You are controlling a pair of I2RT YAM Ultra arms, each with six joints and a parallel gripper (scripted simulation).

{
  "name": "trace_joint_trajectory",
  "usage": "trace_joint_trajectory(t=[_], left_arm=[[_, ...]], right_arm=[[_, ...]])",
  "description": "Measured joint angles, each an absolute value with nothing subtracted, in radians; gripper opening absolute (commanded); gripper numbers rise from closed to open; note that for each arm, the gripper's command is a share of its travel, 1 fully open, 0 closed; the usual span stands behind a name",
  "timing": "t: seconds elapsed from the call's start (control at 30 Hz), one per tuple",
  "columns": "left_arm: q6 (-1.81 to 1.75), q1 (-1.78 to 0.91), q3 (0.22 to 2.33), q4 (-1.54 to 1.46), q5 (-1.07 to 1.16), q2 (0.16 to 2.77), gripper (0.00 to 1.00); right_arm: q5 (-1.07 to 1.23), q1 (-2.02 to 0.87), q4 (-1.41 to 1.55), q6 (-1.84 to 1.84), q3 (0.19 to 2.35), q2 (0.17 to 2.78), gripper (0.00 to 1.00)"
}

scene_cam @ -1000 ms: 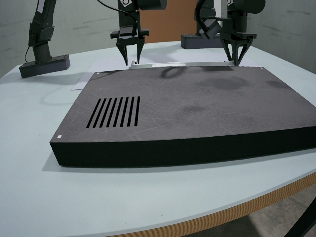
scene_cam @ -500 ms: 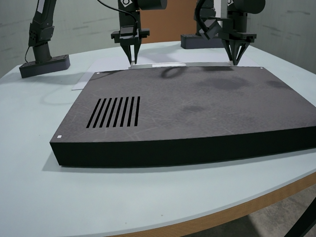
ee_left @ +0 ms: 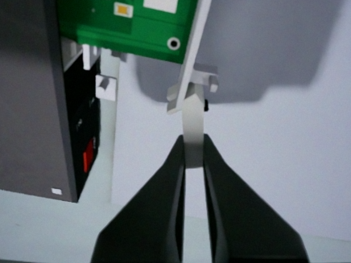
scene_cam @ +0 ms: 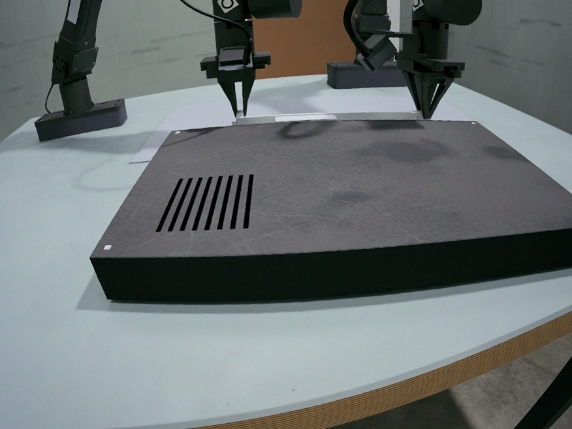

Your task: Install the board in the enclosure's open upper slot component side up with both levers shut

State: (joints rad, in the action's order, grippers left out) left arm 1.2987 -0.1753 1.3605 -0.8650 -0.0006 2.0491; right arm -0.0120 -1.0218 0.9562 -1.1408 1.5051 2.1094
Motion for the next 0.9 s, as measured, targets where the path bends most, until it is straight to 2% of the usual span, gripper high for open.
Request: trace_joint_trajectory(t=[0.9], left_arm=[[1.531, -0.172, 1.401, -0.878, 0.0, 2.075, 0.03]], right_arm=[[-0.009, -0.997, 0.935, -0.719, 1.44, 2.068, 0.03]])
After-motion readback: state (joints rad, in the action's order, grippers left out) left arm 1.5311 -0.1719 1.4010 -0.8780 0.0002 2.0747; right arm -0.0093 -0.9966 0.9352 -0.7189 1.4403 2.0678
